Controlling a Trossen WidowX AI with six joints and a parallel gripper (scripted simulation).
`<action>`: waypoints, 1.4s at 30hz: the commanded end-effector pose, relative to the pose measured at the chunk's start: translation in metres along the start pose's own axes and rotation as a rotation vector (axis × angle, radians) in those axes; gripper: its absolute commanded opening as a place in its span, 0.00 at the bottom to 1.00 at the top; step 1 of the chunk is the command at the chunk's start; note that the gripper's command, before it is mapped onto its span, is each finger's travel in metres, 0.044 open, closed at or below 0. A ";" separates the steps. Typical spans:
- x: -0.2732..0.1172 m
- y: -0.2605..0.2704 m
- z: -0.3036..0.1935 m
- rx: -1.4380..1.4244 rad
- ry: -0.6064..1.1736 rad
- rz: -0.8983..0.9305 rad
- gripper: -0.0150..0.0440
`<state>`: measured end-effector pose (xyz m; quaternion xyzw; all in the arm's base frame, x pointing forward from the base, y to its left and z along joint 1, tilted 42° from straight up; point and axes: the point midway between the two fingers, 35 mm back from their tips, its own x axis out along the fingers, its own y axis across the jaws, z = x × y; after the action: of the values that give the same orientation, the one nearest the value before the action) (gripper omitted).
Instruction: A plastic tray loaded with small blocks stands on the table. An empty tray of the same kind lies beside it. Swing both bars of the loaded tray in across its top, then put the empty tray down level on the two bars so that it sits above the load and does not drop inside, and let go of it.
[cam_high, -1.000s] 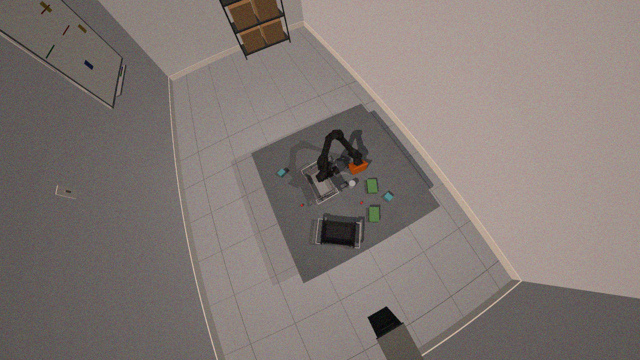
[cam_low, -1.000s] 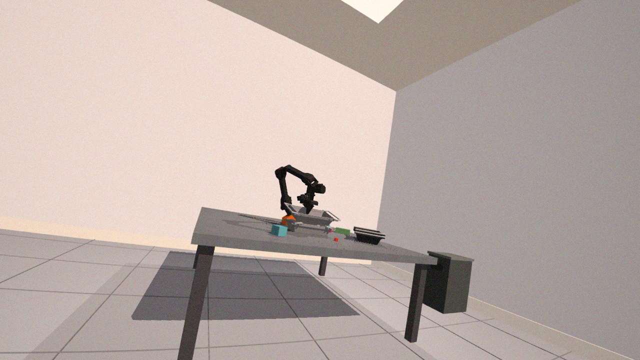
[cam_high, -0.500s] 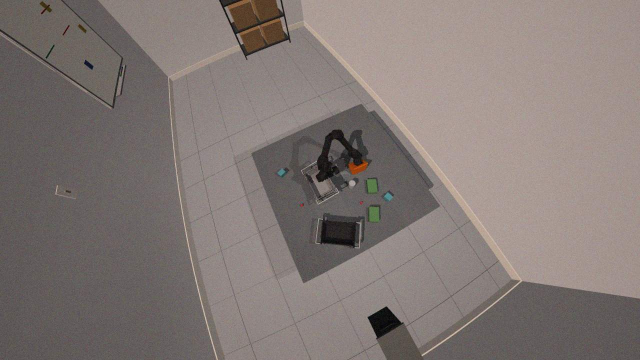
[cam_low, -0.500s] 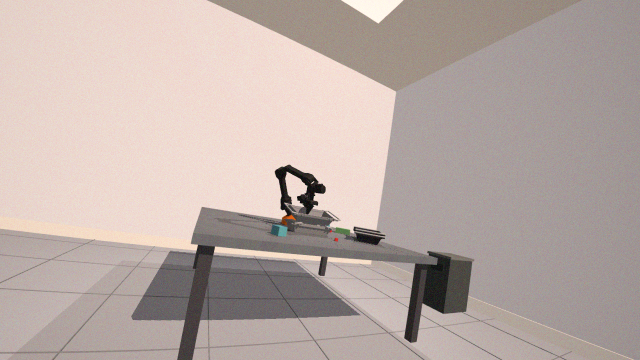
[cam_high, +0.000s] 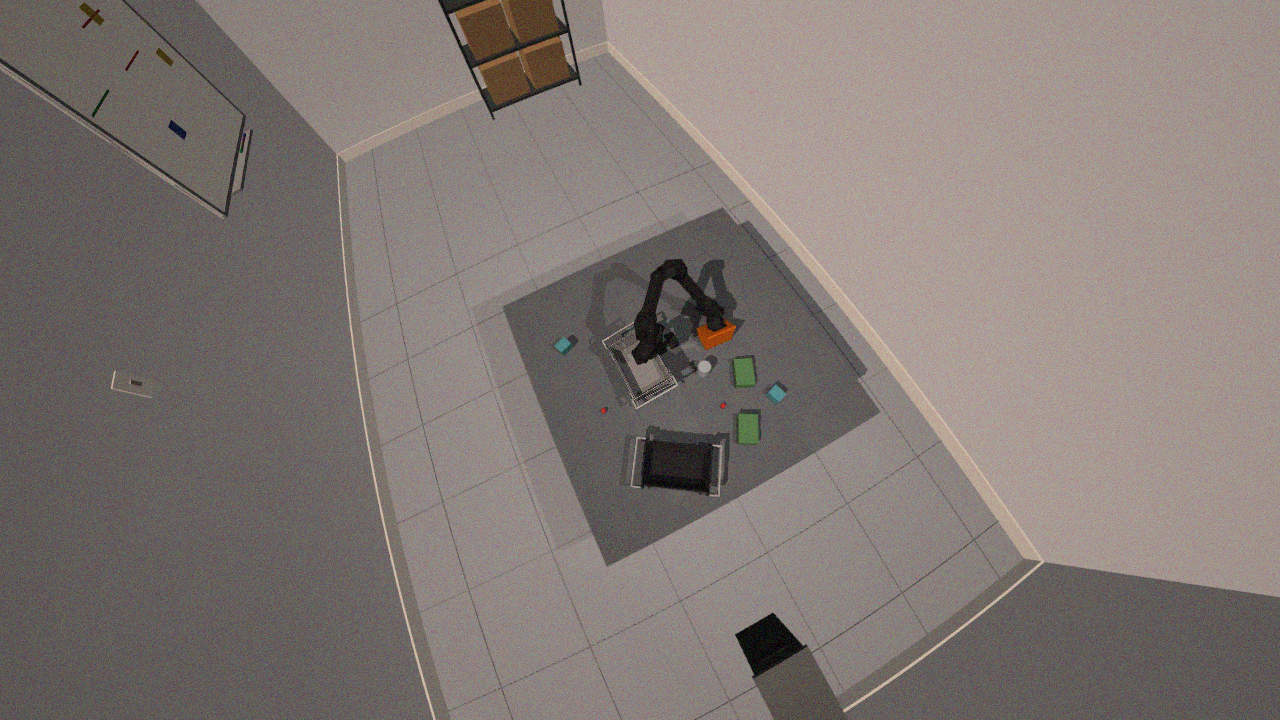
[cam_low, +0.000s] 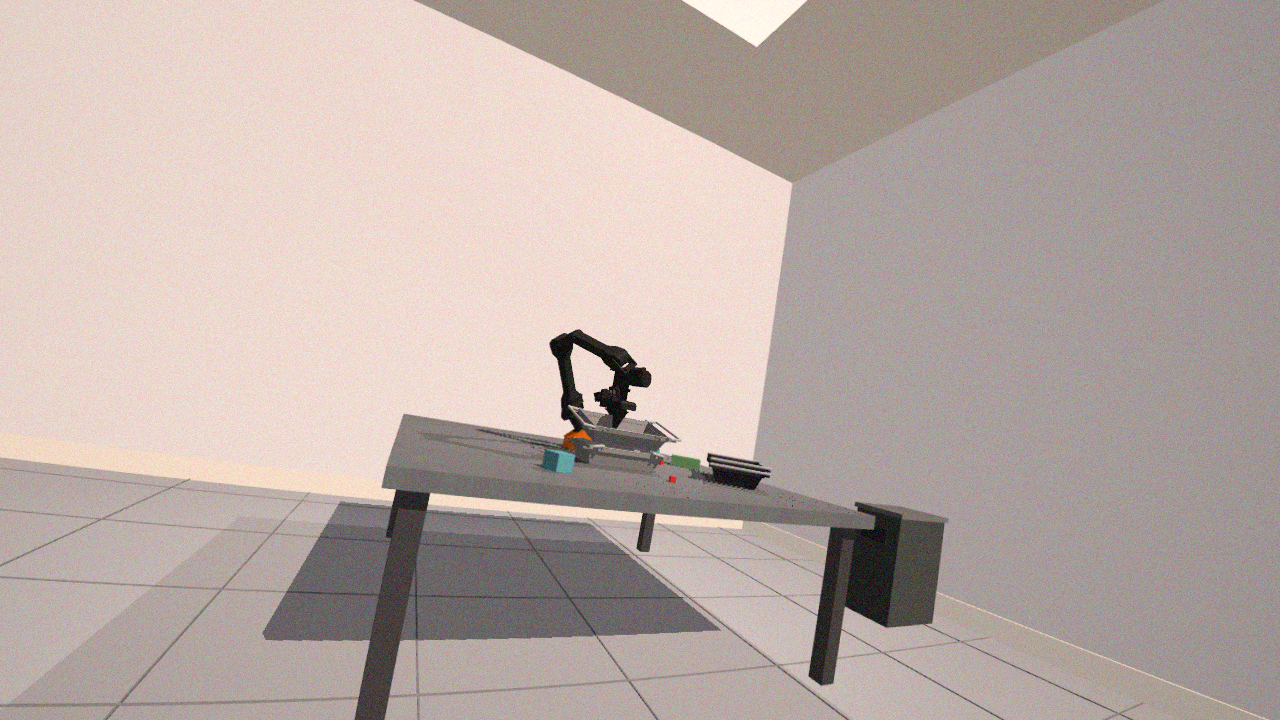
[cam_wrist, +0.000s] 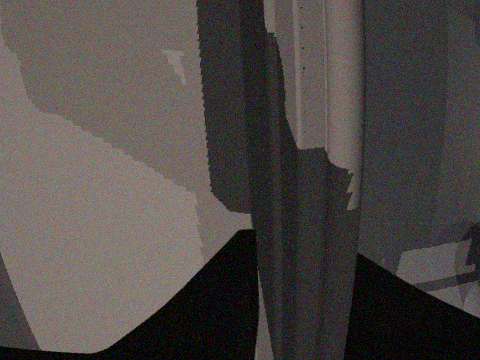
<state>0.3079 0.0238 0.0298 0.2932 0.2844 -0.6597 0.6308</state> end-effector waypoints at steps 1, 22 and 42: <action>0.007 -0.004 0.003 0.002 0.001 -0.020 0.25; 0.012 -0.006 0.003 0.002 0.001 -0.020 0.25; 0.012 -0.006 0.003 0.002 0.001 -0.020 0.25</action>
<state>0.3043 0.0187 0.0239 0.2929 0.2847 -0.6600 0.6305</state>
